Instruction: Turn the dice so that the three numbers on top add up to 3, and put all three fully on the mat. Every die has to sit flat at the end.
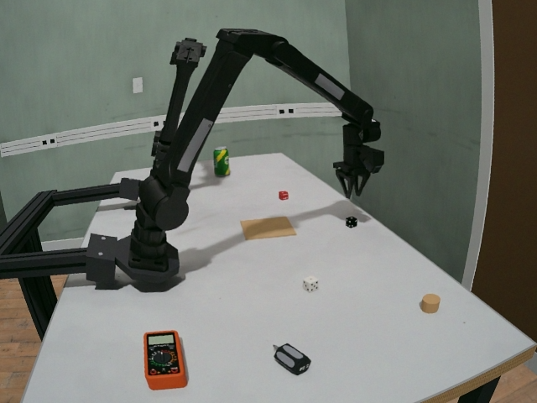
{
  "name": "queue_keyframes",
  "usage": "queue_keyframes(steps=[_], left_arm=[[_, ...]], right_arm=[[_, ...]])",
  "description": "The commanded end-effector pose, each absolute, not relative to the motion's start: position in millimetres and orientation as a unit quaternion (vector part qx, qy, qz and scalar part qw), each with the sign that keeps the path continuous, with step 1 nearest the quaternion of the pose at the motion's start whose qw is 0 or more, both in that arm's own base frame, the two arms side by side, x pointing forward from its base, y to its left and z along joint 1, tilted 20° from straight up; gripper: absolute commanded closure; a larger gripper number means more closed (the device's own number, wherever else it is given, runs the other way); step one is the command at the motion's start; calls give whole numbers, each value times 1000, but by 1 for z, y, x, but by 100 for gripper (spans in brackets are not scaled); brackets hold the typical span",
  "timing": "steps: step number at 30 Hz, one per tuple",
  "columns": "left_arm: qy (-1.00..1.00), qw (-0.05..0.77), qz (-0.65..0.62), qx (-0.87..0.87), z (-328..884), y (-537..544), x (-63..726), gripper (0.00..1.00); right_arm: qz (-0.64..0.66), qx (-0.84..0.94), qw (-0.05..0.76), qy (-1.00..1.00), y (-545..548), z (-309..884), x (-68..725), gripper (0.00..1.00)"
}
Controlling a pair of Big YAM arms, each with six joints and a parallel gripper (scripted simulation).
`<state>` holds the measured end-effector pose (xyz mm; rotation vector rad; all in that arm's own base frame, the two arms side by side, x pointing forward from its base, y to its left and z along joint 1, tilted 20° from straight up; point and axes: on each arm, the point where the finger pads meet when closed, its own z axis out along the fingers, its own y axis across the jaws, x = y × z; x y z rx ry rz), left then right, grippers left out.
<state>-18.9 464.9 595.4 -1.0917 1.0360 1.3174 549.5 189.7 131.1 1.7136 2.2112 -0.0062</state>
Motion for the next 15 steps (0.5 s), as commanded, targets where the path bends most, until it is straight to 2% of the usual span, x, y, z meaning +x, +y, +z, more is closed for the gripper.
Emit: queue_keyframes(steps=[1,15], left_arm=[[434,533,563,-459,599,459,-25,0],[434,533,563,-459,599,459,-25,0]], right_arm=[[0,613,171,771,183,123,556,61],[0,618,170,767,183,121,557,61]])
